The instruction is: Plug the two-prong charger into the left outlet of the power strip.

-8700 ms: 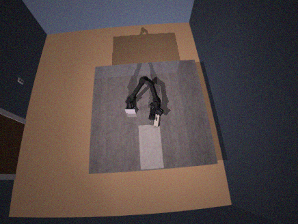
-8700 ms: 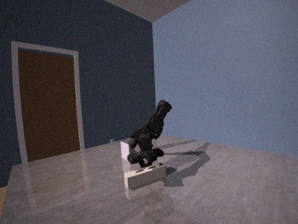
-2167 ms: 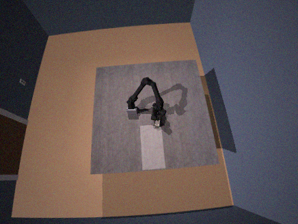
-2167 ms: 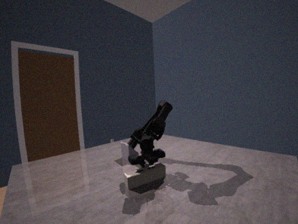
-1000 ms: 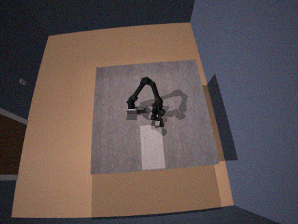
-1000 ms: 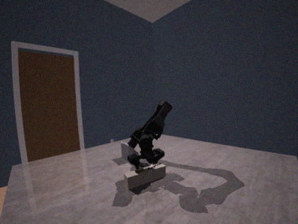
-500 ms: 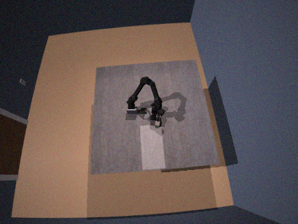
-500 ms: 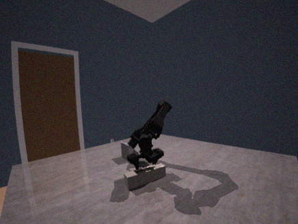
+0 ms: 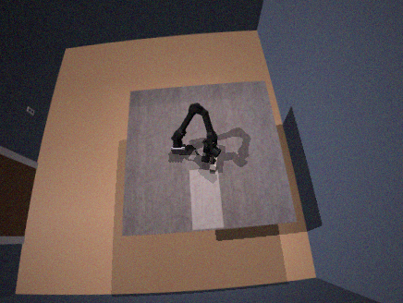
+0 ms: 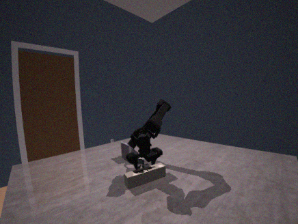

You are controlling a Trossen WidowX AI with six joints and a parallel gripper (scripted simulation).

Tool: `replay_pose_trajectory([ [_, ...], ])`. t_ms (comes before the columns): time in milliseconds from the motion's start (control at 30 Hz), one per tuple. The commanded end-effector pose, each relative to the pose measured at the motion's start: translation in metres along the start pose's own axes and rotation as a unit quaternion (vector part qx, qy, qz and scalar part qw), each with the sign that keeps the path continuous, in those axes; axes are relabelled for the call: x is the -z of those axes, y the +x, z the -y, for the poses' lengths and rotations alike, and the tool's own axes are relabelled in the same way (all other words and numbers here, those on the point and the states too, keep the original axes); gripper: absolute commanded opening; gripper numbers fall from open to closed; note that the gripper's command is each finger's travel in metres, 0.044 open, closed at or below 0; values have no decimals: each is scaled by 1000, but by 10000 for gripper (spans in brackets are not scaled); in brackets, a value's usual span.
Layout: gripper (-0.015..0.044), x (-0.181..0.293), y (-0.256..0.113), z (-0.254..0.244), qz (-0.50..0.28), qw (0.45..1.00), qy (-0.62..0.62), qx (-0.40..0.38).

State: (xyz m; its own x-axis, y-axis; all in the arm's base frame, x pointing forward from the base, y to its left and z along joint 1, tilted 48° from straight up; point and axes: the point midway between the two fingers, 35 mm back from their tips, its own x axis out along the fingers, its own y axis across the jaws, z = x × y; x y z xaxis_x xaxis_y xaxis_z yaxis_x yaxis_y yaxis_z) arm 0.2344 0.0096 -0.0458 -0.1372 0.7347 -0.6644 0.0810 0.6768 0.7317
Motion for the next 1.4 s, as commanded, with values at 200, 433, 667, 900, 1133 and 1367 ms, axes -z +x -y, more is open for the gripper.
replay_pose_trajectory([
  [200,440,14,1,1,-2,1000,-2,2],
  [433,440,23,1,1,-2,1000,-2,2],
  [667,440,32,2,1,-2,1000,-1,2],
  [900,440,41,3,1,-2,1000,-1,2],
  [1133,440,43,2,1,5,1000,2,0],
  [1367,440,30,-53,1,219,974,49,13],
])
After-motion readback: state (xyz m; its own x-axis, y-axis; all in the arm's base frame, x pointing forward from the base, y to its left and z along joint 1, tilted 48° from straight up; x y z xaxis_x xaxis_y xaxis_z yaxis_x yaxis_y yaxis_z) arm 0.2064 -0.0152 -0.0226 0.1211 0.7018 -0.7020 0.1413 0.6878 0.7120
